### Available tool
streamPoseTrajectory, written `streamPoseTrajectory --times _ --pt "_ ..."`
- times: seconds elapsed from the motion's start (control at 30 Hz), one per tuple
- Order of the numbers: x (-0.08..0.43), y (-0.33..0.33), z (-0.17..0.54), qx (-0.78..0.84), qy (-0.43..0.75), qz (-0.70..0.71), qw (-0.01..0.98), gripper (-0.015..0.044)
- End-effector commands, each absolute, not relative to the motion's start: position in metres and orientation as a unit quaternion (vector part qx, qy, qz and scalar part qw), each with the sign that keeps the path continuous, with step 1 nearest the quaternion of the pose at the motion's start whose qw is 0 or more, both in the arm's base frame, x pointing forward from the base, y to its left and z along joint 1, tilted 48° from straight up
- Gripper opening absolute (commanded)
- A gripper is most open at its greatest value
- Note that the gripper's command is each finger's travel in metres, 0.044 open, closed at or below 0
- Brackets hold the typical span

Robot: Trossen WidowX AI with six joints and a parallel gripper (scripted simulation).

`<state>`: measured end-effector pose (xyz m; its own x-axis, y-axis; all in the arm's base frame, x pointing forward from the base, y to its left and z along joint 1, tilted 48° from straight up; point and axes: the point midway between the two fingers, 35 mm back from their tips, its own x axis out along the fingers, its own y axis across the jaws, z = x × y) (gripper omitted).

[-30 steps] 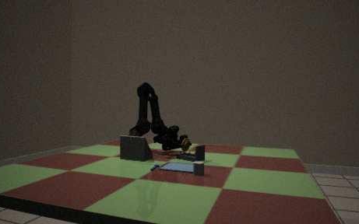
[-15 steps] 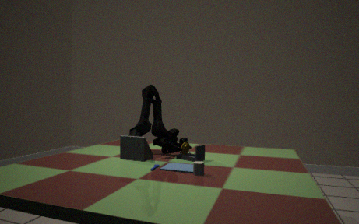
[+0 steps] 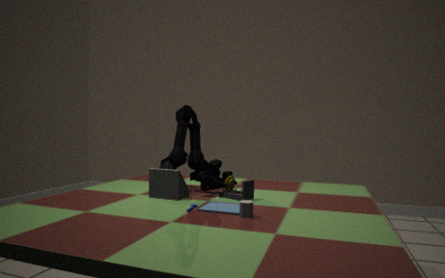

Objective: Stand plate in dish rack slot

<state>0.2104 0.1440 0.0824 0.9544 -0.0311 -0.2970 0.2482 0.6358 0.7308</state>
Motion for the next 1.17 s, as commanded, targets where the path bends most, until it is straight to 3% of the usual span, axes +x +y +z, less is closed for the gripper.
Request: streamPoseTrajectory --times 0.0,0.1,0.33,0.8,1.13 --pt "0.21 0.144 0.082 0.419 0.129 -0.078 0.895 0.0341" --pt "0.21 0.144 0.082 0.419 0.129 -0.078 0.895 0.04" --pt "0.215 0.138 0.09 0.418 0.132 -0.081 0.895 0.04" --pt "0.229 0.06 0.161 0.403 0.126 -0.084 0.903 0.04" --pt "0.237 0.051 0.151 0.314 0.183 -0.106 0.926 0.04"
